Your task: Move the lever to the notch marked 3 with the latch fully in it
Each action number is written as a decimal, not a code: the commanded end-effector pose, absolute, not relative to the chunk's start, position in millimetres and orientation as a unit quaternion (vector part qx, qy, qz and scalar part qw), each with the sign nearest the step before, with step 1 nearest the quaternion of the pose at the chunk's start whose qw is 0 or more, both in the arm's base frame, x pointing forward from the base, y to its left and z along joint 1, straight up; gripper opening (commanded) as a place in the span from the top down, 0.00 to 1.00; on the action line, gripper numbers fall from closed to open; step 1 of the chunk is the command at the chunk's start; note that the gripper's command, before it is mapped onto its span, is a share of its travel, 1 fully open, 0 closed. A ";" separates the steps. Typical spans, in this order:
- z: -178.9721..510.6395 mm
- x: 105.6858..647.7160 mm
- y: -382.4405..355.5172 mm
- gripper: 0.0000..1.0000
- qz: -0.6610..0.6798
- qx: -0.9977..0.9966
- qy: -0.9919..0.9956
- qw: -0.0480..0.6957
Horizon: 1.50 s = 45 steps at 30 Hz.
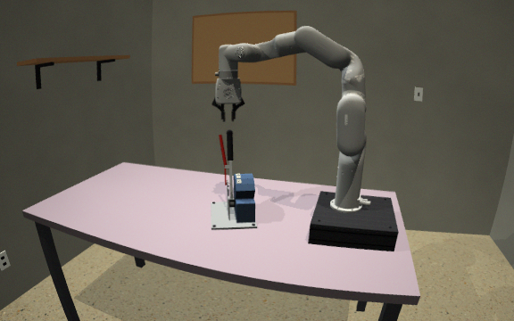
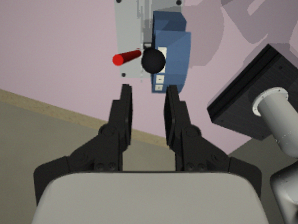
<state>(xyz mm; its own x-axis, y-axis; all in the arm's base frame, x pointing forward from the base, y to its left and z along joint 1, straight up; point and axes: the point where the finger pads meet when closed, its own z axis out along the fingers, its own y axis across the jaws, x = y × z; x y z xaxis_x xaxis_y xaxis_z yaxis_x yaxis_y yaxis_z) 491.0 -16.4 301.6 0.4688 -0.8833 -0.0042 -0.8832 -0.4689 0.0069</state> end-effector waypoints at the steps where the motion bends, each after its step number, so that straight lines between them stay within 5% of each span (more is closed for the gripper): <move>1: 303.6 491.8 -16.4 1.00 -0.001 0.857 -0.515 0.001; 34: 303.6 491.8 -16.4 1.00 -0.001 0.857 -0.515 0.001; 35: 303.6 491.8 -16.4 0.00 -0.001 0.857 -0.515 0.001; 45: 303.6 491.8 -16.4 0.00 -0.001 0.857 -0.515 0.001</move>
